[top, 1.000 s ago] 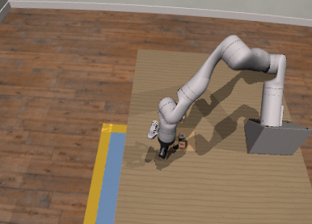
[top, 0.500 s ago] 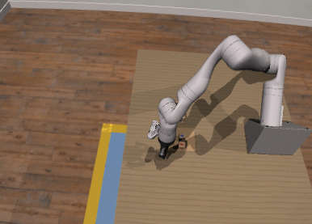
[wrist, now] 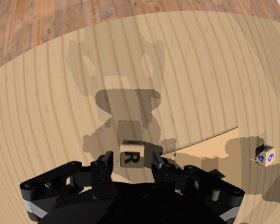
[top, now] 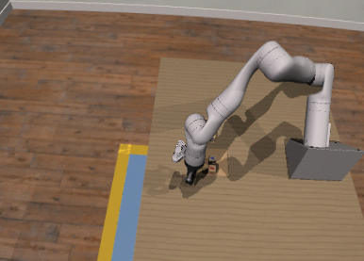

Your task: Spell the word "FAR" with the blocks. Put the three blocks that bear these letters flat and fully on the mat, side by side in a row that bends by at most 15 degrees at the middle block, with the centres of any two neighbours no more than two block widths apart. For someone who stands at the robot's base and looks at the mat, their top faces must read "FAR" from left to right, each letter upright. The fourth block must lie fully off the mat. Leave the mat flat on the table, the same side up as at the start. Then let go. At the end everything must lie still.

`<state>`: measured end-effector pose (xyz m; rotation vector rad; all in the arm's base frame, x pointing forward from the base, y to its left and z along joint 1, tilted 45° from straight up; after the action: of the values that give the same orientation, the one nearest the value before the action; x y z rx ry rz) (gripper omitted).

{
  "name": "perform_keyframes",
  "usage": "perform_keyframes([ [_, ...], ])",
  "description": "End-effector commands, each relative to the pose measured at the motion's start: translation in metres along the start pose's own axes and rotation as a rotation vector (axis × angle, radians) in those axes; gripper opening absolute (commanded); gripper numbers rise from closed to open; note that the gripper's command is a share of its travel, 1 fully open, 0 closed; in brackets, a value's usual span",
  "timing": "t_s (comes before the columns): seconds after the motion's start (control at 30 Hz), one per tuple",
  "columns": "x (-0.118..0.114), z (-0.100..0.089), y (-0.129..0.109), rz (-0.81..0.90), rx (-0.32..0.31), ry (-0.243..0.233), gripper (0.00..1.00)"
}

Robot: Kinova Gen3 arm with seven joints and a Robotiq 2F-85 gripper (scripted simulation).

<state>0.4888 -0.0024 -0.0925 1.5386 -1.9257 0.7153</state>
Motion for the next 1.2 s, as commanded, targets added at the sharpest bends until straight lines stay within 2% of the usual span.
perform_keyframes([
  [0.0,-0.003,0.000,0.001,0.004,-0.003,-0.006,0.48],
  [0.43,-0.004,0.003,-0.001,0.004,0.004,-0.009,0.48],
  [0.77,-0.004,0.023,-0.002,0.004,0.007,-0.011,0.48],
  [1.17,-0.004,0.037,0.000,0.004,0.001,-0.008,0.48],
])
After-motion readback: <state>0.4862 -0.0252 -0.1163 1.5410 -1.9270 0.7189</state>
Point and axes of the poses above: the point where the finger pads meet when closed, its own z axis out along the fingers, its own x axis across the jaws, y = z × x, the point moved 9 cm from there along -z, back along the fingers, and after that the axes turned 11 degrees about -z, right-handed, at the moved point
